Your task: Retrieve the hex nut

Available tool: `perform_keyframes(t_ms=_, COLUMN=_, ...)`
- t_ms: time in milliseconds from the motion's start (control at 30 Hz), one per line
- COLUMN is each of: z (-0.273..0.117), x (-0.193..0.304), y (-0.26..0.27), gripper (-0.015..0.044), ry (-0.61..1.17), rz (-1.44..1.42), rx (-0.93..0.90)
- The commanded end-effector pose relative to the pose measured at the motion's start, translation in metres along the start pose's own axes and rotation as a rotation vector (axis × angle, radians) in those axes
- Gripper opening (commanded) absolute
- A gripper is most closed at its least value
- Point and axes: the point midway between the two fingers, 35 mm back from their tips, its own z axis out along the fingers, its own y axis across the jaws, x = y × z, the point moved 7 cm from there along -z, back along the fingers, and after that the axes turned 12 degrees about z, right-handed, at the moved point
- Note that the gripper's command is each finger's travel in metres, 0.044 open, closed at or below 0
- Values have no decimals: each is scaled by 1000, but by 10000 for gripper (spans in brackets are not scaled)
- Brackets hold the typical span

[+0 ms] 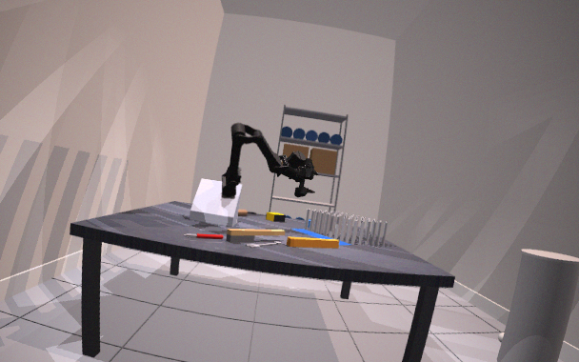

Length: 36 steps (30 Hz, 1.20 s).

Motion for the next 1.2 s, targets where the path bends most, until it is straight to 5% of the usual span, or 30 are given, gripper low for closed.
perform_keyframes(t_ms=0, z=15, x=2, y=-65, gripper=440, ry=-147, rz=-570, rx=150)
perform_keyframes(t_ms=167, z=14, x=3, y=-84, gripper=440, ry=-178, rz=-750, rx=216)
perform_keyframes(t_ms=1167, z=14, x=3, y=-84, gripper=440, ry=-178, rz=-750, rx=216)
